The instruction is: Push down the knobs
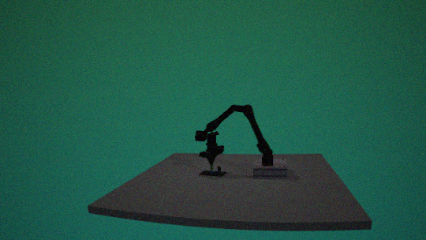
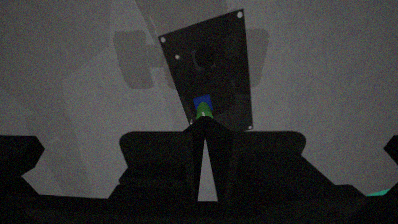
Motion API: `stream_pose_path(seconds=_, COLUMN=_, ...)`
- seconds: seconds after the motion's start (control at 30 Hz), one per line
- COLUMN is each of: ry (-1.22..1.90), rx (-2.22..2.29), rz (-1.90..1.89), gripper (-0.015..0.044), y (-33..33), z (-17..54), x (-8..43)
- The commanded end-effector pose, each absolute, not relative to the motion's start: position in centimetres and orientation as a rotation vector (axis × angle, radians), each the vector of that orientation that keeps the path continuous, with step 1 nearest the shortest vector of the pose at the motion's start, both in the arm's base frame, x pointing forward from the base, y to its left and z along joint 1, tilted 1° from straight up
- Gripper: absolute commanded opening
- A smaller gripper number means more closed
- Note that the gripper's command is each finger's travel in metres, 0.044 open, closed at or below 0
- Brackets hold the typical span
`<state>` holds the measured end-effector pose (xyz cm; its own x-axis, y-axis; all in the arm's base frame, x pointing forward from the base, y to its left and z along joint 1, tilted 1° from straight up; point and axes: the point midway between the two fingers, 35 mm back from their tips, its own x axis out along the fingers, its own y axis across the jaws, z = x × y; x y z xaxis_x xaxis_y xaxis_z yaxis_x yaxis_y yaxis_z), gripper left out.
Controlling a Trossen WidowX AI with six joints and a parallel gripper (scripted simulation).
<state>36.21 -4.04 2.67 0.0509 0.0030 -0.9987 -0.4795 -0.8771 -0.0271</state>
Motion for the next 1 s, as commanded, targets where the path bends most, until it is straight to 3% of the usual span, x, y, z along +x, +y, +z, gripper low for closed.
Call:
stream_pose_path(seconds=0.0, ry=0.476, rx=-1.968, rz=1.905, gripper=0.0, y=-4.0, z=0.8, x=36.4)
stream_pose_path(seconds=0.97, ry=0.476, rx=-1.968, rz=1.905, gripper=0.0, y=-4.0, z=3.9, x=36.4)
